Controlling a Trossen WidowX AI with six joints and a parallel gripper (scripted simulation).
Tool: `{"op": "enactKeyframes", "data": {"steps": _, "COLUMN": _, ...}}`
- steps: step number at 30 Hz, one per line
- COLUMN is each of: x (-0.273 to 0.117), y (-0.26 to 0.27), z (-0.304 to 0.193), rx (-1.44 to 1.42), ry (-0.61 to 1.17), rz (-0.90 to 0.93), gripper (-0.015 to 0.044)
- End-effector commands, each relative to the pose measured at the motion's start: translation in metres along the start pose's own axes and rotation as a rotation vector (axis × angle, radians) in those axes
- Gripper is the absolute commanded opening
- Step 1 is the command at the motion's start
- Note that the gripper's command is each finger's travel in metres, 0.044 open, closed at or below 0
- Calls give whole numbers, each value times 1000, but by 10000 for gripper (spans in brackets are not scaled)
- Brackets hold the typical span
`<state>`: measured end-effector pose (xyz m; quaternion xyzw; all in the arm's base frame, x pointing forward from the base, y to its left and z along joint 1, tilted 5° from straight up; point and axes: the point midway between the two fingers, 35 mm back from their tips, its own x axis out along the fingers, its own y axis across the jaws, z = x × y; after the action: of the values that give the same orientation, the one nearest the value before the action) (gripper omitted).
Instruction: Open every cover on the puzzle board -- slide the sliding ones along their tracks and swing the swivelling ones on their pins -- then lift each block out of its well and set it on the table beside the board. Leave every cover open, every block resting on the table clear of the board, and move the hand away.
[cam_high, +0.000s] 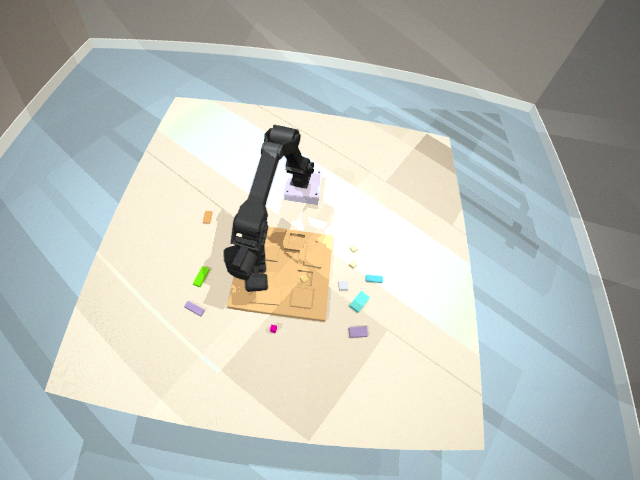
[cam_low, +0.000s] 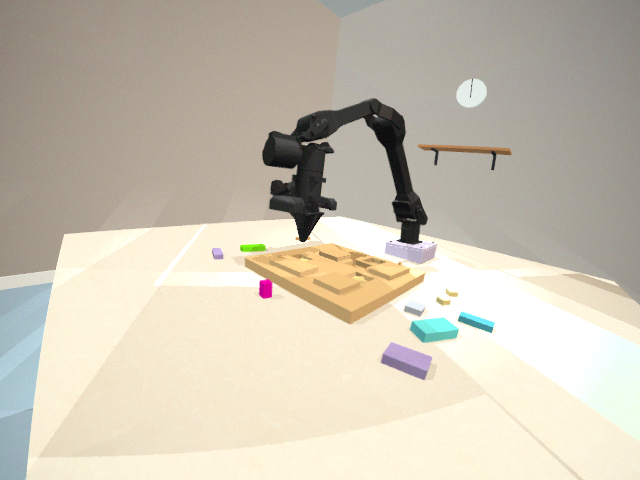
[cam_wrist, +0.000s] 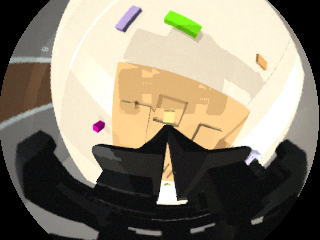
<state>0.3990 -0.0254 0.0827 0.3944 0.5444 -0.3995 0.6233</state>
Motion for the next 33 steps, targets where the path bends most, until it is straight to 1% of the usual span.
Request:
{"op": "enactKeyframes", "data": {"steps": 1, "x": 24, "y": -5, "z": -1, "rx": 2, "ry": 4, "rz": -18, "gripper": 0}}
{"op": "enactKeyframes", "data": {"steps": 3, "x": 30, "y": -6, "z": -2, "rx": 2, "ry": 4, "rz": -18, "gripper": 0}}
{"op": "enactKeyframes", "data": {"steps": 21, "x": 43, "y": -5, "z": -2, "rx": 2, "ry": 4, "rz": -18, "gripper": 0}}
{"op": "enactKeyframes", "data": {"steps": 33, "x": 44, "y": -5, "z": 1, "rx": 2, "ry": 4, "rz": -18, "gripper": 0}}
